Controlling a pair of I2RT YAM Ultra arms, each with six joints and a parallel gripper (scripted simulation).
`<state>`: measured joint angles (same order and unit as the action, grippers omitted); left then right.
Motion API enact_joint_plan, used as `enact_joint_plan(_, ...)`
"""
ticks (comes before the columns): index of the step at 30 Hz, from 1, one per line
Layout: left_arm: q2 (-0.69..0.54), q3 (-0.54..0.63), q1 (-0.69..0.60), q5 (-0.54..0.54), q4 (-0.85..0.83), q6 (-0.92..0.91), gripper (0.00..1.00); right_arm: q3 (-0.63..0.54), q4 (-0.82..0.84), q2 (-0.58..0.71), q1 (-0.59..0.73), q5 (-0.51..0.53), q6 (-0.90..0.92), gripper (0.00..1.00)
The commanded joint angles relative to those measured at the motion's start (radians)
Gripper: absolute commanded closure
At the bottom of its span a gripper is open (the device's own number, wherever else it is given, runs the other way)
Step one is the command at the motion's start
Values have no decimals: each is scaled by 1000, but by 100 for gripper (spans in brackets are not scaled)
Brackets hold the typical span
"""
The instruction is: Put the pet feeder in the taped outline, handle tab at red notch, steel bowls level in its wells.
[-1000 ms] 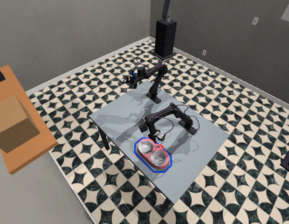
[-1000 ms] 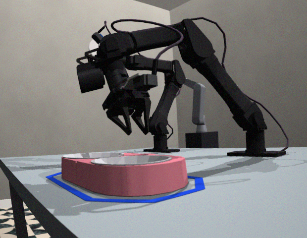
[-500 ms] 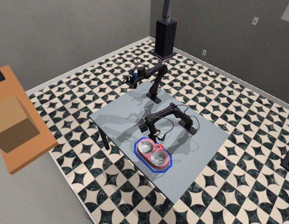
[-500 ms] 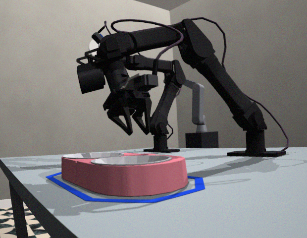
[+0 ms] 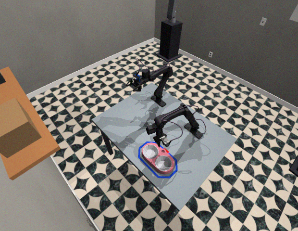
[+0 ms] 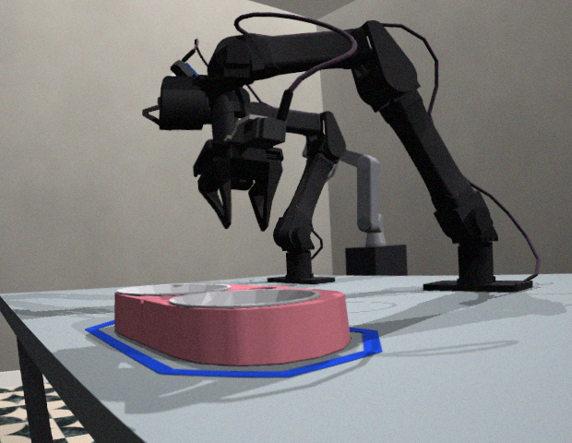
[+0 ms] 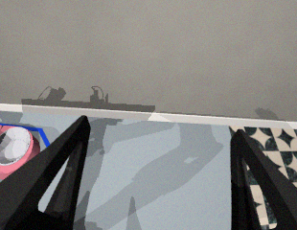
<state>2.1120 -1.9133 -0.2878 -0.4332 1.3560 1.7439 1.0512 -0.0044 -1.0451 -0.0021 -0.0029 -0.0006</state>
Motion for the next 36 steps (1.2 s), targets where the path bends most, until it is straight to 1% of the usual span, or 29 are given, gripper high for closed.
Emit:
enact_joint_plan(1,-84,49,31,21,-100,-140,53,19,-9,11,14,7,2,0)
enact_joint_plan(3,-84,49,31,21,-100,-140,53,19,-9,11,14,7,2,0)
enact_joint_plan(8,-207,117,55,58,-276,-418,53,11,-9,3,6,4,3,0)
enact_joint_plan(9,-170,173,52,94,-279,-384,53,17,-8,3,3,3,3,0)
enact_joint_plan(10,-222,178,66,83,-287,-381,53,15,-8,0,3,3,3,0)
enact_joint_plan(11,-237,190,70,89,-306,-404,53,14,-8,0,3,3,3,0)
enact_joint_plan(15,-345,243,91,110,-439,-612,53,6,0,-11,5,7,4,0)
enact_joint_plan(17,-379,227,99,115,-462,-697,53,0,5,-12,6,9,5,0)
enact_joint_plan(18,-350,321,103,165,-500,-688,53,1,13,-13,6,8,5,0)
enact_joint_plan(20,-350,321,103,165,-500,-688,53,1,13,-13,6,8,5,0)
enact_joint_plan(21,-414,340,121,168,-530,-688,53,3,-3,-4,3,5,4,0)
enact_joint_plan(22,-427,350,124,172,-547,-709,53,-3,-7,-16,7,7,5,0)
enact_joint_plan(26,-534,398,141,180,-663,-903,53,-23,-11,-27,11,8,5,0)
enact_joint_plan(28,-566,371,147,183,-664,-980,53,-10,-8,-17,12,9,5,0)
enact_joint_plan(29,-538,475,155,231,-720,-981,53,-3,3,15,13,7,6,0)
enact_joint_plan(30,-589,472,166,224,-734,-974,53,-6,0,20,13,6,6,0)
enact_joint_plan(31,-602,486,171,233,-755,-995,53,-7,0,21,14,6,6,0)
enact_joint_plan(34,-683,527,184,245,-854,-1143,53,-21,-2,19,7,7,5,0)
enact_joint_plan(35,-708,534,186,252,-877,-1190,53,2,-6,27,6,2,5,0)
enact_joint_plan(36,-708,534,186,252,-877,-1190,53,2,-6,27,6,2,5,0)
